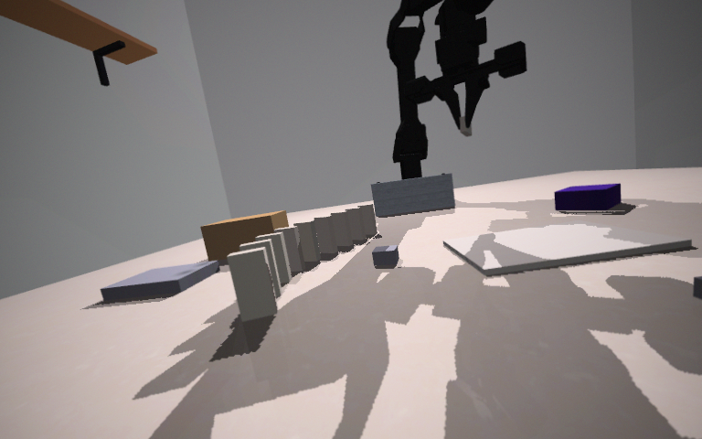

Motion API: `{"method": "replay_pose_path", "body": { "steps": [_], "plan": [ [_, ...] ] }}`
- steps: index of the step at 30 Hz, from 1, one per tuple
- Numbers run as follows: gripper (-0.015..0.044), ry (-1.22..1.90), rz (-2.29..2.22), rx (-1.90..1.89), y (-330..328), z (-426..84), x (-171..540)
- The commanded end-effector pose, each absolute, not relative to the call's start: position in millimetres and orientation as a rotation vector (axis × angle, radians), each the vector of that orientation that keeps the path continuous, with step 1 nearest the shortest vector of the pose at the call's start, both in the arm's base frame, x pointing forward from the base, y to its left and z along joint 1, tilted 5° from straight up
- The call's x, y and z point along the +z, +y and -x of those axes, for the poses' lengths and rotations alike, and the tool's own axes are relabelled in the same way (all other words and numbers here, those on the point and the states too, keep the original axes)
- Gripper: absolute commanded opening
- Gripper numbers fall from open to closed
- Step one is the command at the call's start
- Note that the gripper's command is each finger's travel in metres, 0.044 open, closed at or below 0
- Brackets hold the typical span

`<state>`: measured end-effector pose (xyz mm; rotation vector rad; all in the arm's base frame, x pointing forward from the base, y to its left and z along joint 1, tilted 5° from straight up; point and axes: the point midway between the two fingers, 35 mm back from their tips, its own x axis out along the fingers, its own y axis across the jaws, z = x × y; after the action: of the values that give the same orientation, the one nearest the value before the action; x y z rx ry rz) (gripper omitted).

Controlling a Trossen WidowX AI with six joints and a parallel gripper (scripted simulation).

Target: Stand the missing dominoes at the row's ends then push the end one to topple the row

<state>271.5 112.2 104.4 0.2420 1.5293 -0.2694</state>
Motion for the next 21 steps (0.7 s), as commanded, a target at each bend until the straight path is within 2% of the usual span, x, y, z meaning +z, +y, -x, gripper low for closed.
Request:
{"method": "replay_pose_path", "body": {
  "steps": [1,21],
  "plan": [
    [0.0028,1.484,-0.193,-0.29,112.8,-270.0,92.1],
    [0.0028,1.02,0.021,-0.329,126.0,-282.8,59.2]
  ]
}}
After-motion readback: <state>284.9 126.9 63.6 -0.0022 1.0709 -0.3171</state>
